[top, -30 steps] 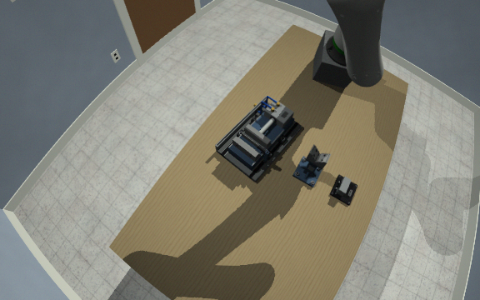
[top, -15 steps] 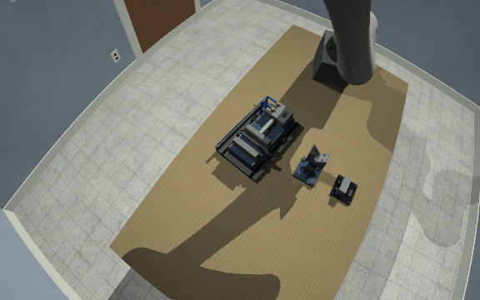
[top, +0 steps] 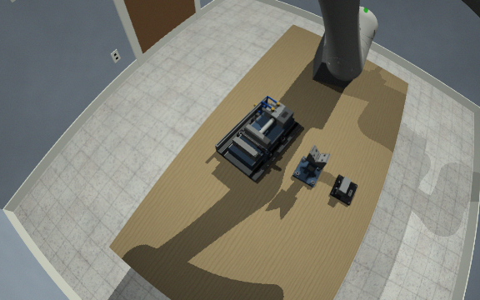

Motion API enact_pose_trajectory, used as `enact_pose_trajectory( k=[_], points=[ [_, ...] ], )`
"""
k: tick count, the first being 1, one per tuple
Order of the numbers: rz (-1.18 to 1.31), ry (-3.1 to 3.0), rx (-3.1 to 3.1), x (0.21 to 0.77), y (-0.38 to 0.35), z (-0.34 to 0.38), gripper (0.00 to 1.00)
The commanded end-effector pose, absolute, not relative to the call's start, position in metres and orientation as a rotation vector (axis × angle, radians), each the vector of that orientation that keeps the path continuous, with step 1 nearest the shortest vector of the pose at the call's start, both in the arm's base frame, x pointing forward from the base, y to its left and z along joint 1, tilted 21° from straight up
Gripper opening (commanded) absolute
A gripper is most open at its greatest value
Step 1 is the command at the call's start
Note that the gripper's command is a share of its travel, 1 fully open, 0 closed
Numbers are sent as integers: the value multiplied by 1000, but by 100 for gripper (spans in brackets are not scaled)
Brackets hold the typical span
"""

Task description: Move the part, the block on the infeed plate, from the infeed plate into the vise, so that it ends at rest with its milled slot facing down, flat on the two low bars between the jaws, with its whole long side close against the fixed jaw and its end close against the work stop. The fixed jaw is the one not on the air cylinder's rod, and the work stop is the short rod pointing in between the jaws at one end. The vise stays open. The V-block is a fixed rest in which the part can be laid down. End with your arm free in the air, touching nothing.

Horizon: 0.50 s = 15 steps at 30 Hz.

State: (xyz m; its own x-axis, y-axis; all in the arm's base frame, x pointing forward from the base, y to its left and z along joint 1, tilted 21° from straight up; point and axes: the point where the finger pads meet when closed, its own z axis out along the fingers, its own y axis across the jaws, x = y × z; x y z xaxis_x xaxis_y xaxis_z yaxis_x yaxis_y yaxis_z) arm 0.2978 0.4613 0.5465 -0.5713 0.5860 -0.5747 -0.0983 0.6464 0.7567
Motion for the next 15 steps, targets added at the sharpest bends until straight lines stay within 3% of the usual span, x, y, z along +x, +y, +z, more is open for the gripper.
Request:
enact_pose_trajectory(
  k=[1,15],
  points=[
    [904,2060,560,349,438,502,100],
    [751,2163,1025,417,356,397,100]
  ],
)
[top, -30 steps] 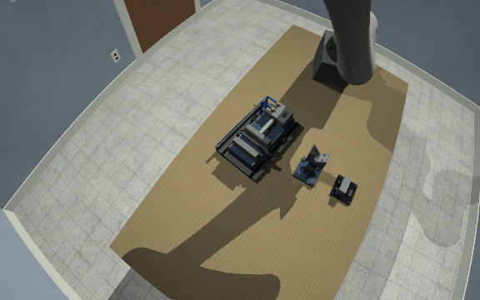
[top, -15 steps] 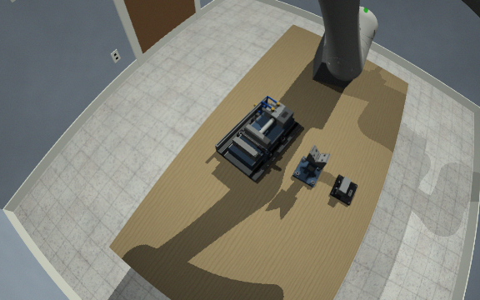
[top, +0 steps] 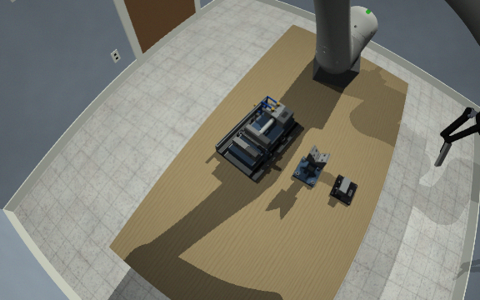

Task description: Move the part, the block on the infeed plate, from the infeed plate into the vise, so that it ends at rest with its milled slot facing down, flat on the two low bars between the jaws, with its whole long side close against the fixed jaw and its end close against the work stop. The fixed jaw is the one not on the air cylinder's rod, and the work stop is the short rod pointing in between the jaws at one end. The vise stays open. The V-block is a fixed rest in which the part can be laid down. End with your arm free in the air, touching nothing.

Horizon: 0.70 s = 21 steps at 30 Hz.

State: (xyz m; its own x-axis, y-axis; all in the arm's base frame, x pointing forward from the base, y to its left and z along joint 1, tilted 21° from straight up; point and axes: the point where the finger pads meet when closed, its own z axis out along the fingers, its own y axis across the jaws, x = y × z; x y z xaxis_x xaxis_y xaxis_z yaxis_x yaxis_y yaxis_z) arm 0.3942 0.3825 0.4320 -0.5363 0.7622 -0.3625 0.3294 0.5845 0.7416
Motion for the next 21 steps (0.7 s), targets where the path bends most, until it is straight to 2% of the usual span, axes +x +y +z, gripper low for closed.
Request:
enact_pose_trajectory(
  k=[1,21],
  points=[
    [740,2167,1062,420,350,390,100],
    [544,2135,1806,433,247,262,100]
  ],
)
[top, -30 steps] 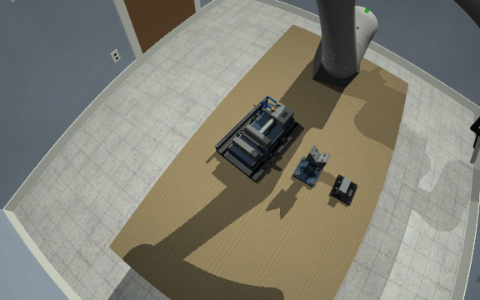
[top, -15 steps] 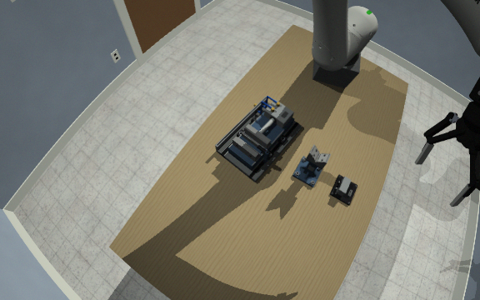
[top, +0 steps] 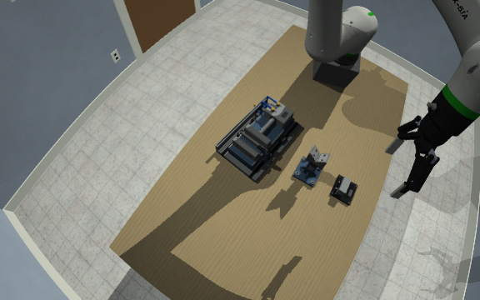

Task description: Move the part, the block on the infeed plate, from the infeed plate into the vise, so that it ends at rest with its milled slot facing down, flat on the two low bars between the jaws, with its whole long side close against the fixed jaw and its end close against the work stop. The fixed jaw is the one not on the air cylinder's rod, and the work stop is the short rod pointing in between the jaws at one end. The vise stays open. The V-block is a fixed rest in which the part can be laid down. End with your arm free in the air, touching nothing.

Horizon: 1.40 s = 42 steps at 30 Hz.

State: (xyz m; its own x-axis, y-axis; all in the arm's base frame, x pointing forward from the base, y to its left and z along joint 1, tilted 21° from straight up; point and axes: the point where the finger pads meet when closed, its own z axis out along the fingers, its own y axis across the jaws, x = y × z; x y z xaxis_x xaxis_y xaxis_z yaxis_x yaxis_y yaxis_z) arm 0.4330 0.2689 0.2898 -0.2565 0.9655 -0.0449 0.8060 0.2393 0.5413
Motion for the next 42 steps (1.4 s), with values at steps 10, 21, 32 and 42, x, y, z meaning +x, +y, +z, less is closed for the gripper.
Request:
enact_pose_trajectory(
  k=[10,21,32,42],
  points=[
    [490,2074,2065,423,224,228,100],
    [487,2069,2082,422,222,225,51],
    [487,2069,2082,422,222,225,51],
    [487,2069,2082,422,222,225,51]
  ],
)
